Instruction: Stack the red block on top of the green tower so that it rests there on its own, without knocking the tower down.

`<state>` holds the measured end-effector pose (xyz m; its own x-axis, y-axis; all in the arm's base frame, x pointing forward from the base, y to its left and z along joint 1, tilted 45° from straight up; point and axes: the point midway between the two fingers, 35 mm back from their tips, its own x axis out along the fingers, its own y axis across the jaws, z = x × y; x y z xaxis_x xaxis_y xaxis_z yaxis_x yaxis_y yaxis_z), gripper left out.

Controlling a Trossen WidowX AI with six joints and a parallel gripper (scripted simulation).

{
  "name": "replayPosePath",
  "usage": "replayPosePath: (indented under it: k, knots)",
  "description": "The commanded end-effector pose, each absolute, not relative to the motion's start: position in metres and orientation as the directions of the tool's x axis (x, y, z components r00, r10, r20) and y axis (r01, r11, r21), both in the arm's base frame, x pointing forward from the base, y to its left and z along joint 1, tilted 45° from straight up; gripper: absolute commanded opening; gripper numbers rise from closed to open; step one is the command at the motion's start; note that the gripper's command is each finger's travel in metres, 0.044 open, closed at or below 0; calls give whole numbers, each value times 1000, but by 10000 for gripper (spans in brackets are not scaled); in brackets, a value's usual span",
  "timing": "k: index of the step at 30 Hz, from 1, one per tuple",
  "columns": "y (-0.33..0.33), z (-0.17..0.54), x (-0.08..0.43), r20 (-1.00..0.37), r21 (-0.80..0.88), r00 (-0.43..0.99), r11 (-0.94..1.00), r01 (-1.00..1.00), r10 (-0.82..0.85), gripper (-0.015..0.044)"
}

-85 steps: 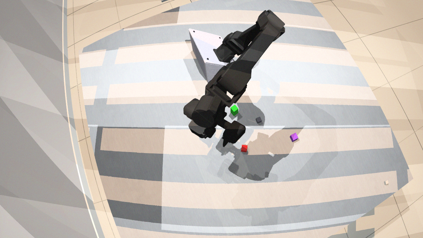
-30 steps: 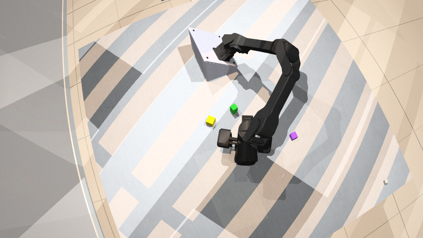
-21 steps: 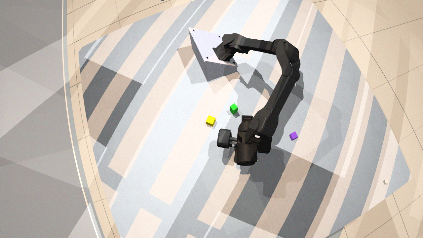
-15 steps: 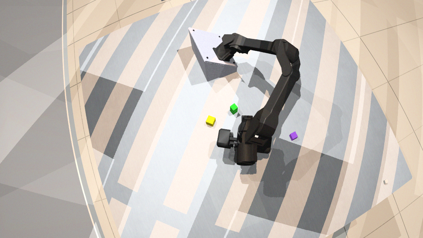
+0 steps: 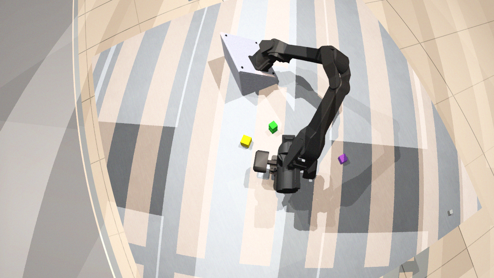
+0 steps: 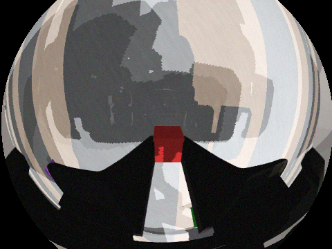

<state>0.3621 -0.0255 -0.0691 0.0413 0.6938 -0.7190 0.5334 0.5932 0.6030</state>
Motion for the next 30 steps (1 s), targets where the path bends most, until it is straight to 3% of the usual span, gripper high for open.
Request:
replayPosePath:
  k: [1,4,30]
  knots:
    - [-25,-69,362,-717,604,42,590,536,696,52]
    - [-28,-67,362,-717,604,42,590,536,696,0]
    - [-108,14,358,-719,602,48,587,541,693,0]
